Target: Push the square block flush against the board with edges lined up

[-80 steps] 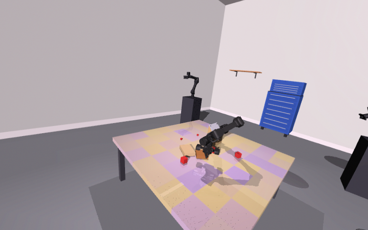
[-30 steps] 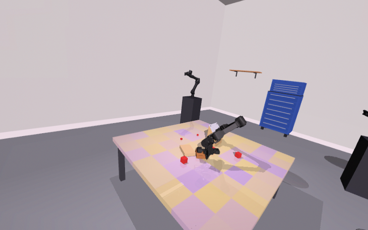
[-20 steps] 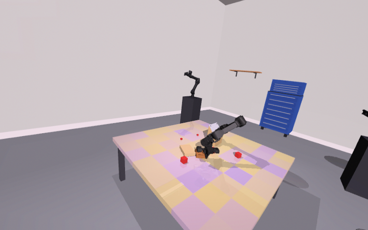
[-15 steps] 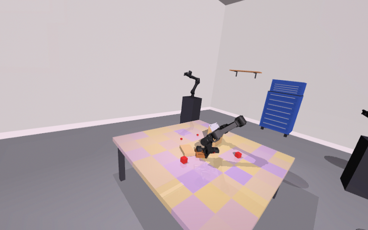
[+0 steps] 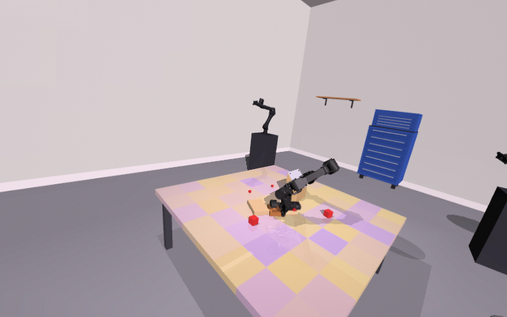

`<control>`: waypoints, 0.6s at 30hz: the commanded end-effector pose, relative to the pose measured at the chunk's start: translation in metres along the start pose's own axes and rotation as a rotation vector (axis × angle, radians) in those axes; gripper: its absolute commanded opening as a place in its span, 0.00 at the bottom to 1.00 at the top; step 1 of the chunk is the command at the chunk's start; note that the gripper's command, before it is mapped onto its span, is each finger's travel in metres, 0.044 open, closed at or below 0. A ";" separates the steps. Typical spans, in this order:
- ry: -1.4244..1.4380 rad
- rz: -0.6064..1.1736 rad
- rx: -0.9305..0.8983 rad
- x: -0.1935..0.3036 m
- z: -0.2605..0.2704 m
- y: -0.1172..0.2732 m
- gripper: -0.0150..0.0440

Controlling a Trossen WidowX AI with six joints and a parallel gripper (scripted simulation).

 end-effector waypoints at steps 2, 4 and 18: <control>-0.006 0.012 0.000 0.009 -0.001 -0.002 0.25; -0.006 0.012 0.000 0.011 -0.001 -0.002 0.25; -0.006 0.013 0.000 0.026 -0.005 -0.002 0.25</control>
Point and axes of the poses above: the point midway between the two fingers, 35 mm back from their tips, its own y axis back along the fingers, its own z axis across the jaws, x = y × z, the point moved 8 cm from there along y, back along the fingers, and after that the axes turned 6 degrees about -y, right-handed, at the moved point
